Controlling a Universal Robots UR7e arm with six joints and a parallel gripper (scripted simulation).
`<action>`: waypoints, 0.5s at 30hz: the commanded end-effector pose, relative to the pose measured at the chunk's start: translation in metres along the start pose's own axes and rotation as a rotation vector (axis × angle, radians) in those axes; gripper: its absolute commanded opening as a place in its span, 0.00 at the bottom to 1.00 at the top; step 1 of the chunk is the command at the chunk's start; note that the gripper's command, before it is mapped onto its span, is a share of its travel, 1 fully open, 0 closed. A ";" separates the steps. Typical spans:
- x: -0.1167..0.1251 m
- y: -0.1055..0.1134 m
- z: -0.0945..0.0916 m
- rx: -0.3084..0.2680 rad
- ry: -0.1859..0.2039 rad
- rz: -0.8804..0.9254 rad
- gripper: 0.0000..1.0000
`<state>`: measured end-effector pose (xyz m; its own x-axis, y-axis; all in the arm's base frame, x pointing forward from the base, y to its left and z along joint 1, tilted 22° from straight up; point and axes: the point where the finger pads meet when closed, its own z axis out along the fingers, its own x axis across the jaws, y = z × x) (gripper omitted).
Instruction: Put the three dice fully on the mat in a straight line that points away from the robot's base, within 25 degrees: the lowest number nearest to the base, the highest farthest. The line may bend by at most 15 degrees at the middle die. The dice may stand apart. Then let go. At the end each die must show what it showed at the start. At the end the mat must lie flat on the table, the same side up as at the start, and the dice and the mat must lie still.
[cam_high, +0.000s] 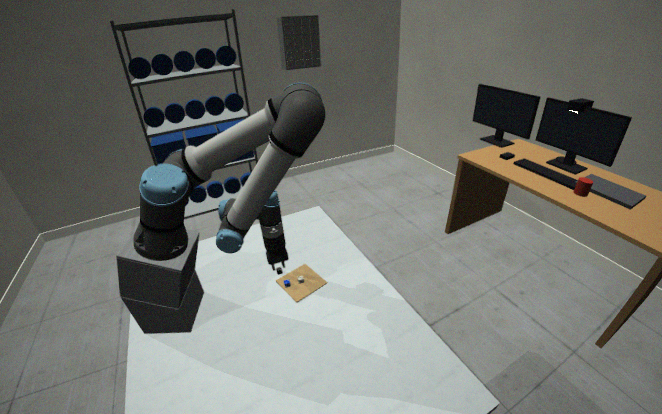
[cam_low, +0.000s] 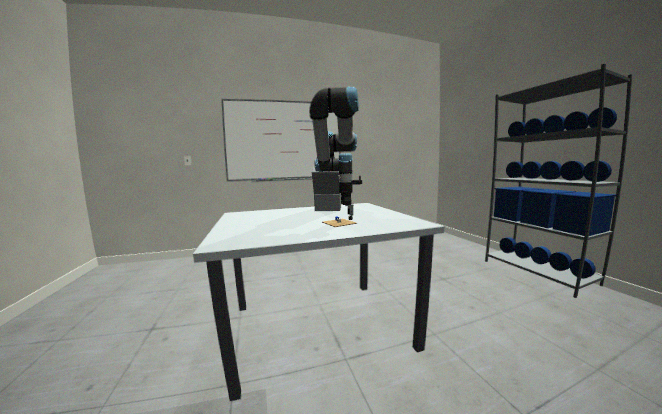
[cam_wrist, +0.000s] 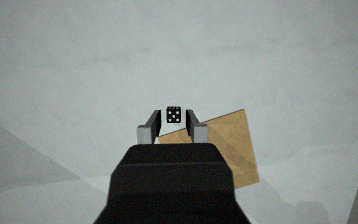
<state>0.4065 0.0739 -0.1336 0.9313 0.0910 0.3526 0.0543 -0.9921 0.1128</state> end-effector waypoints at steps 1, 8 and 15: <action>0.000 0.000 0.003 0.000 0.001 0.000 0.70; 0.000 0.000 0.010 0.000 0.001 0.000 0.70; 0.000 0.000 0.021 0.000 0.001 0.000 0.70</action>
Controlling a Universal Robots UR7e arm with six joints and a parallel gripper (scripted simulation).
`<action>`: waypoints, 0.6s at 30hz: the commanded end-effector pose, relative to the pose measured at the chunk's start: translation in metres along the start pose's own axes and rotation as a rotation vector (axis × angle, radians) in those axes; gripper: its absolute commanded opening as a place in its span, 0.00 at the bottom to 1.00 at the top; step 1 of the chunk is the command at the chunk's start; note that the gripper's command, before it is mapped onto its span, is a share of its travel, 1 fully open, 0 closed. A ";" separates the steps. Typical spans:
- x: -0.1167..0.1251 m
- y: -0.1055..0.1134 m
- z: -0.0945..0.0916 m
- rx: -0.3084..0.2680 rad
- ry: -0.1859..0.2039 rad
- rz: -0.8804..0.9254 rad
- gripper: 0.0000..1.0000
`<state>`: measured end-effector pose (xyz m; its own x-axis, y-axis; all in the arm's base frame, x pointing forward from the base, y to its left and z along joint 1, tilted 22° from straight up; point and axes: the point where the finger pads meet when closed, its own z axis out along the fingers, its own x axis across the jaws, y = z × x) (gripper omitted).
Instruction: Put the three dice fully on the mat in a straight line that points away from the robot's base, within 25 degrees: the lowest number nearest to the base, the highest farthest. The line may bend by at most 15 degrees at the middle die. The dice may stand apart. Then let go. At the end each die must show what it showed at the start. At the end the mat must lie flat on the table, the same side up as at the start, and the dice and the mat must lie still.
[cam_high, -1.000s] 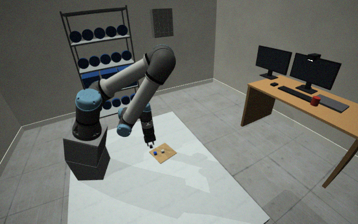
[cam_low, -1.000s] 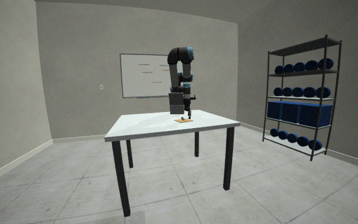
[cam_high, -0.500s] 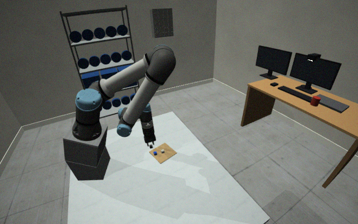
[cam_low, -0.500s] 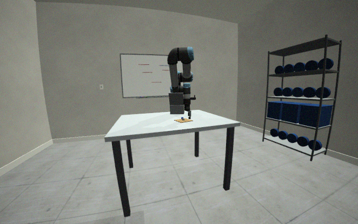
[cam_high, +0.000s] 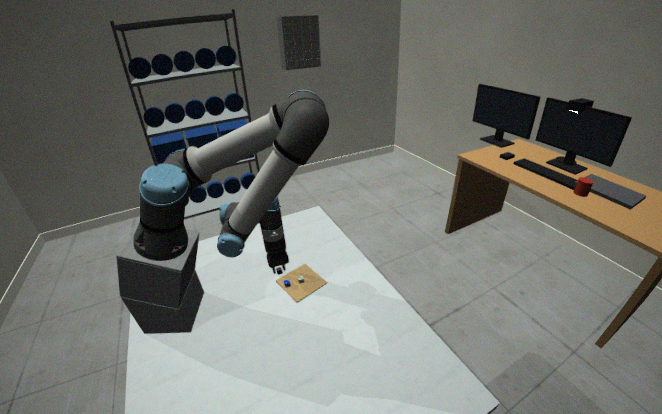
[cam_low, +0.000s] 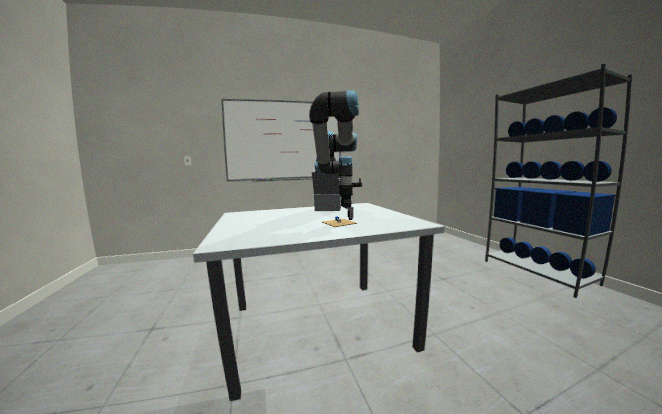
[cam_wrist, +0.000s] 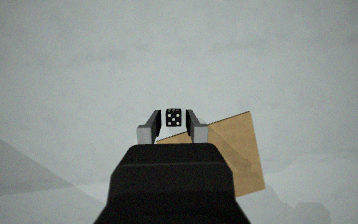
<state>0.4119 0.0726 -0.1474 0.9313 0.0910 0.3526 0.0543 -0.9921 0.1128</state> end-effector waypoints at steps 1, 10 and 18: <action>0.000 0.000 0.007 0.000 0.001 0.000 0.70; 0.000 0.000 0.010 0.000 0.001 0.000 0.70; 0.000 0.000 0.010 0.000 0.001 0.000 0.70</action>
